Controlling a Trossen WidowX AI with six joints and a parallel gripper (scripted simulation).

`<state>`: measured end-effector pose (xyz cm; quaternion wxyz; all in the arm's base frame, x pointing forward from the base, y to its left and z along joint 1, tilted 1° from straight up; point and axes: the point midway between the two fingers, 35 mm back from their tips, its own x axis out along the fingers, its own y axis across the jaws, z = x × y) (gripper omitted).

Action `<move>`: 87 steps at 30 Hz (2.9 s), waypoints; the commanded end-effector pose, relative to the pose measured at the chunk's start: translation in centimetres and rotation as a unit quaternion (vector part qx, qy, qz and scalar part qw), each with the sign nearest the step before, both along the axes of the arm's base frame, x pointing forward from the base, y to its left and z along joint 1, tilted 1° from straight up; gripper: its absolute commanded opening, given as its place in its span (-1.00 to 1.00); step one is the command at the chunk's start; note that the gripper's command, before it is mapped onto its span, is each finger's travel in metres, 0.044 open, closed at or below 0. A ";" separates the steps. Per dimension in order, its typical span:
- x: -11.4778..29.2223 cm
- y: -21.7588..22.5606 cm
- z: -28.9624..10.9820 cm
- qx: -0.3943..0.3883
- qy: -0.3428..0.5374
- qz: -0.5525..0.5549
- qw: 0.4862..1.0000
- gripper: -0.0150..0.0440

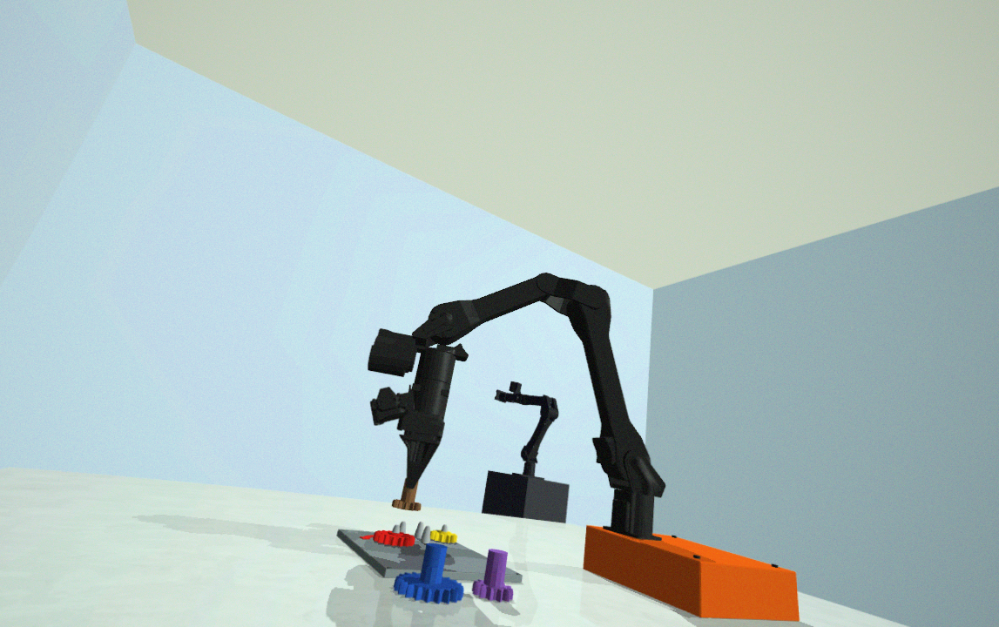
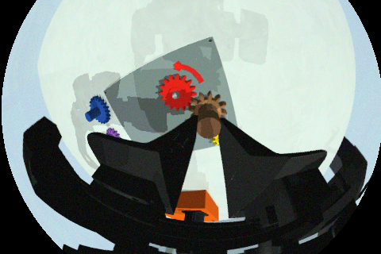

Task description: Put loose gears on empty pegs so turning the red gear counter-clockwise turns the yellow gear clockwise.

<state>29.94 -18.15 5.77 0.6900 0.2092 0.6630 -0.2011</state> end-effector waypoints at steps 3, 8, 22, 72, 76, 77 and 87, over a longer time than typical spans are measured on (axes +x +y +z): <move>0.0 0.0 -0.9 -0.001 0.002 0.015 1.000 -0.49; 0.0 0.0 -1.5 0.000 0.002 -0.009 1.000 -0.49; 0.0 0.0 -3.0 0.007 0.002 -0.187 0.982 -0.49; 0.0 0.0 -3.7 0.007 0.002 -0.182 0.983 -0.31; 0.0 0.0 -3.5 0.006 0.002 -0.150 0.989 -0.02; 0.0 0.0 -3.4 0.005 0.002 -0.138 0.990 -0.02; -0.1 0.0 1.1 0.004 0.002 -0.095 0.995 -0.02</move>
